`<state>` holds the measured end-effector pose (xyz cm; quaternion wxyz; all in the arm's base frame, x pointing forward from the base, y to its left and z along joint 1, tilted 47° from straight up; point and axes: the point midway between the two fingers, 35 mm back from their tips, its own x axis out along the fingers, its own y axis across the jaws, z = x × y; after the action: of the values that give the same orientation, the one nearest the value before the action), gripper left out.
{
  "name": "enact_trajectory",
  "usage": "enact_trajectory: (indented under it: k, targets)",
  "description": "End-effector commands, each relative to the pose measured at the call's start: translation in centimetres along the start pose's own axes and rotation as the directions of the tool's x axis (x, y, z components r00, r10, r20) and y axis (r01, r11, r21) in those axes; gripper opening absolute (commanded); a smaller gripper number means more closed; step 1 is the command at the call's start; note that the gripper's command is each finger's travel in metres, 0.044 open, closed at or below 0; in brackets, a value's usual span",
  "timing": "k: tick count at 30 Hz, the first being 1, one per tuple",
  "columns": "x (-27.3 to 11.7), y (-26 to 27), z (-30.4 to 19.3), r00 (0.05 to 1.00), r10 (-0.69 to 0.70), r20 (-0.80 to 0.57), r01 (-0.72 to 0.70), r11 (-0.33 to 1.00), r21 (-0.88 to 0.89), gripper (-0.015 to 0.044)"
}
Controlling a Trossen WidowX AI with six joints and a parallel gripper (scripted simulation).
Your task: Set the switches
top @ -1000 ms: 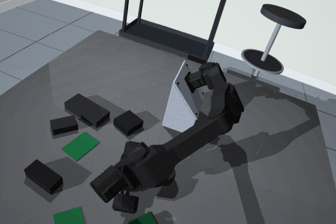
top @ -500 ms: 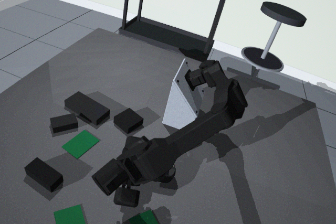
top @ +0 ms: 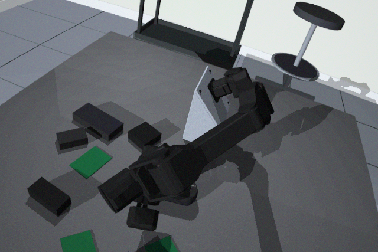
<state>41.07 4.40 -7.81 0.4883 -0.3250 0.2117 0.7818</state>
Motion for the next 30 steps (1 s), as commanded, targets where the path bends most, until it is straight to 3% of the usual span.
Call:
enact_trajectory:
  k: [1,23,30]
  targets:
    - [0.3,0.7,-0.2,1.000,0.018,0.016,-0.018,0.999,0.041,0.0000]
    - [0.5,1.2,-0.5,1.000,0.017,0.026,-0.019,0.997,0.077,0.0000]
    - [-0.3,3.6,-1.0,0.992,-0.091,0.087,0.084,0.993,0.081,0.0184]
